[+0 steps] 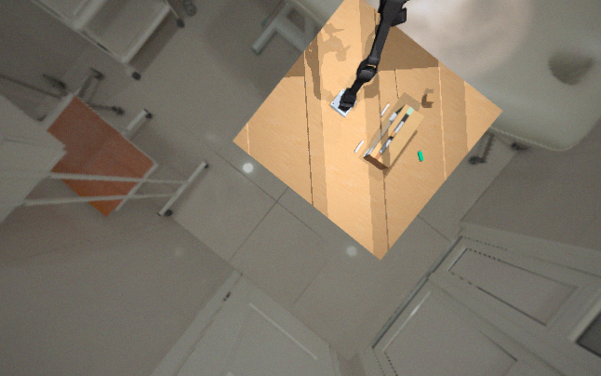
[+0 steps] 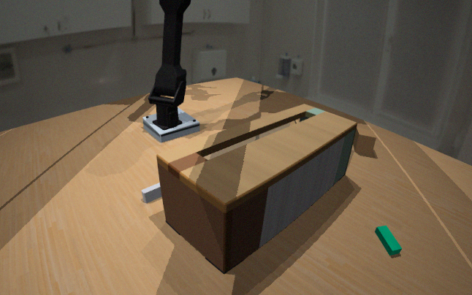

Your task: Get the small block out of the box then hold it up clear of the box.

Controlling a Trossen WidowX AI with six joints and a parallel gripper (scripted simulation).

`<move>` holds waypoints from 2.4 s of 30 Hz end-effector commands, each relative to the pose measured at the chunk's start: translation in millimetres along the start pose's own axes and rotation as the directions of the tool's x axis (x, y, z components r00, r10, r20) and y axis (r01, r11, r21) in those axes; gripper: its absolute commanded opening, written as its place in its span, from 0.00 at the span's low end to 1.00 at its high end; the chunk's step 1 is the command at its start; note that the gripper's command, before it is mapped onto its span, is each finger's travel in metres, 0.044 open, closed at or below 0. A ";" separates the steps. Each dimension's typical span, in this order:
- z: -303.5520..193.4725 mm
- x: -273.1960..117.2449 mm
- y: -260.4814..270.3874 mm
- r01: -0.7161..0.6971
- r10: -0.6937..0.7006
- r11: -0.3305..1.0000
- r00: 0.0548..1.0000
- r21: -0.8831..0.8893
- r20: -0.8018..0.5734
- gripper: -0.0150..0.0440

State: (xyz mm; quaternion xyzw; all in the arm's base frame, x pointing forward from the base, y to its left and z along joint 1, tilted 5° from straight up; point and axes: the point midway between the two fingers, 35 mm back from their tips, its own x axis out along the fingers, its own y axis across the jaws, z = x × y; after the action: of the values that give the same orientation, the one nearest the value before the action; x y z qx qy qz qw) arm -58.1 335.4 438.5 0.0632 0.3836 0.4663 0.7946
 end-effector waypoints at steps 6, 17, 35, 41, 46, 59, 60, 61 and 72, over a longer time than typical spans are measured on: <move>20.9 33.6 -30.7 0.084 -0.083 0.987 0.996 0.135 -0.011 0.93; 76.2 90.8 -186.9 0.430 -0.425 0.802 0.899 0.415 -0.110 0.93; 63.0 37.3 -450.5 0.574 -0.548 0.050 0.700 0.818 -0.458 0.93; 29.4 -7.0 -513.1 0.469 -0.477 -0.253 0.701 0.847 -0.530 0.93; -6.2 -47.1 -550.9 0.330 -0.406 -0.487 0.735 0.809 -0.544 0.93; -43.0 -81.2 -575.3 0.177 -0.350 -0.666 0.783 0.725 -0.513 0.93; -43.7 -80.4 -576.1 0.177 -0.350 -0.666 0.783 0.725 -0.513 0.93; -44.5 -79.5 -577.0 0.177 -0.350 -0.666 0.783 0.725 -0.513 0.93; -54.3 -68.5 -587.2 0.177 -0.351 -0.666 0.783 0.725 -0.513 0.93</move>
State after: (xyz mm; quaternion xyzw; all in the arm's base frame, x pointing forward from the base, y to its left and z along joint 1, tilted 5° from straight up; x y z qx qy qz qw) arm 293.0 -60.5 174.1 0.6003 0.5334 -0.3990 0.4427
